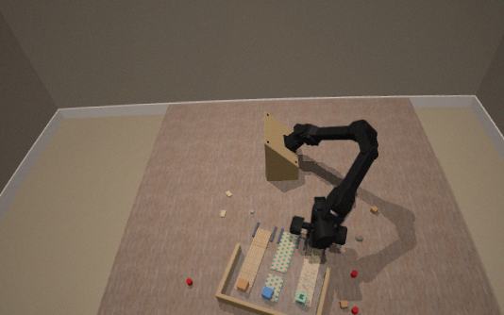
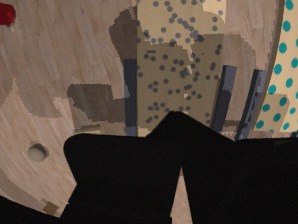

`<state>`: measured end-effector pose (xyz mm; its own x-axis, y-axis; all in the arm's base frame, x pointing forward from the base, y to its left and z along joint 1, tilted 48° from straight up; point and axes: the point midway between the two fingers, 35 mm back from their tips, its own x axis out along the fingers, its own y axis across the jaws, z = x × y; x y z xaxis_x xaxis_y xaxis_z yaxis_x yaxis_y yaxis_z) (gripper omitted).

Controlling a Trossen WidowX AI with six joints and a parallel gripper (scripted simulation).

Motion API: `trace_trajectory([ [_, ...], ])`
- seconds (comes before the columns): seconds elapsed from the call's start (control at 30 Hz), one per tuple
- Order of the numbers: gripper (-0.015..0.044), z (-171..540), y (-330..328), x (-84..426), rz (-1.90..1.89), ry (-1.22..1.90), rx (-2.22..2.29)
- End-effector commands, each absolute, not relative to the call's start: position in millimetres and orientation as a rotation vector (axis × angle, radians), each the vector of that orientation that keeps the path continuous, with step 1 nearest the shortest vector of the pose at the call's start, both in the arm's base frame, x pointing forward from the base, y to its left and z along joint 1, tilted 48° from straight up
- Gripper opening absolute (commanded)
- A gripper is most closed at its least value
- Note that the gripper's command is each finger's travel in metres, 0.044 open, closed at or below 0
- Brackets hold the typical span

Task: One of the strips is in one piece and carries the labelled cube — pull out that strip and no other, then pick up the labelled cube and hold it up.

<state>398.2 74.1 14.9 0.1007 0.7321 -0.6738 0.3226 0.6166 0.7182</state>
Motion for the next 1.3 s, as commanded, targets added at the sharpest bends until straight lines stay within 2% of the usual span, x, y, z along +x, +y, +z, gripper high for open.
trace_trajectory([
  [0.0, 0.0000, 14.7, 81.7, 386.7, 0.383, 1.513, 0.933],
  [1.27, 0.0000, 24.0, 98.8, 334.1, 0.382, 1.516, 0.935],
])
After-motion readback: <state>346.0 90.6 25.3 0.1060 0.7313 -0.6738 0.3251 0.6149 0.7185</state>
